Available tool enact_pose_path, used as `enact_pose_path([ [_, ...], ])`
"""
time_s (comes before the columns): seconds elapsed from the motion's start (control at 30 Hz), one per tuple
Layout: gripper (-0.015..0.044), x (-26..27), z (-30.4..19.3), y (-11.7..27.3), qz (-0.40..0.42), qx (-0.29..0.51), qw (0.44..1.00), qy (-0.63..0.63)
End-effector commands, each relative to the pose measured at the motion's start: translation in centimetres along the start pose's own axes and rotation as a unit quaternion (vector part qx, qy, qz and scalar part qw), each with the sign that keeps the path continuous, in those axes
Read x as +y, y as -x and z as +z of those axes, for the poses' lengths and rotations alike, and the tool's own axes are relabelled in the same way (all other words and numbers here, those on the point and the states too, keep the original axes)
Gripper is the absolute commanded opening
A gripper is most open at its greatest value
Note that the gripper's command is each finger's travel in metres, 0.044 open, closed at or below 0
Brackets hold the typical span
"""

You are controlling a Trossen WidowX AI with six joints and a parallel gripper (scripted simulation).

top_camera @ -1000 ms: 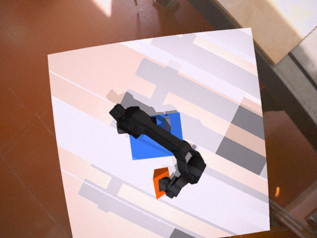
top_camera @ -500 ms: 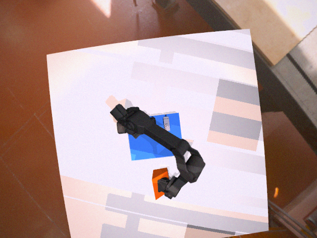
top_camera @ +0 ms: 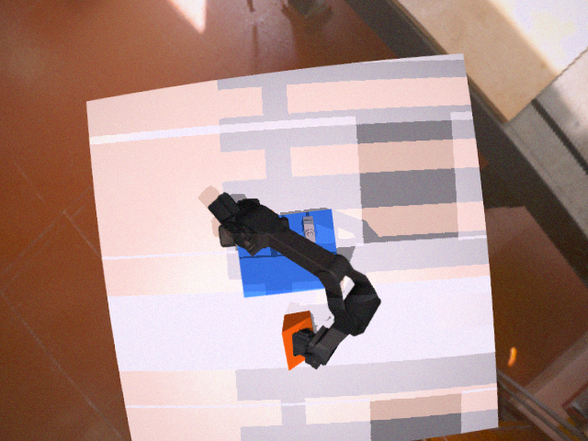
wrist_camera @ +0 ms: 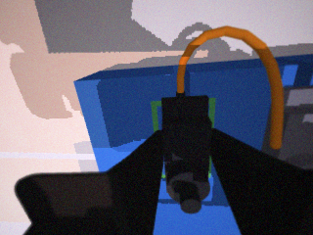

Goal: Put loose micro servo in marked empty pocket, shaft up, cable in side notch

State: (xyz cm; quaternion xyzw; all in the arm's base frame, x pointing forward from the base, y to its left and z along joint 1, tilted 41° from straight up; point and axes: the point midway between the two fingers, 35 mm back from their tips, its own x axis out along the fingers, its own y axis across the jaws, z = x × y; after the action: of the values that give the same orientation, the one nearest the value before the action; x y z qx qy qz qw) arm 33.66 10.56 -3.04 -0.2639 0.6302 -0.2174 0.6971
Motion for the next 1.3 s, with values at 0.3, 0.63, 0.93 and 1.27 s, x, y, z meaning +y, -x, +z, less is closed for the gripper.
enact_pose_path([
  [0.3,0.0131,0.0,-0.1,-0.6,-0.001,-0.002,1.0,0.003],
  [0.63,0.0187,-0.1,-0.4,2.9,-0.001,-0.002,1.0,0.004],
  [0.93,0.0345,0.6,-4.8,6.0,0.004,-0.004,1.0,0.011],
  [1.27,0.044,0.2,-11.0,9.5,0.001,0.001,1.0,0.007],
])
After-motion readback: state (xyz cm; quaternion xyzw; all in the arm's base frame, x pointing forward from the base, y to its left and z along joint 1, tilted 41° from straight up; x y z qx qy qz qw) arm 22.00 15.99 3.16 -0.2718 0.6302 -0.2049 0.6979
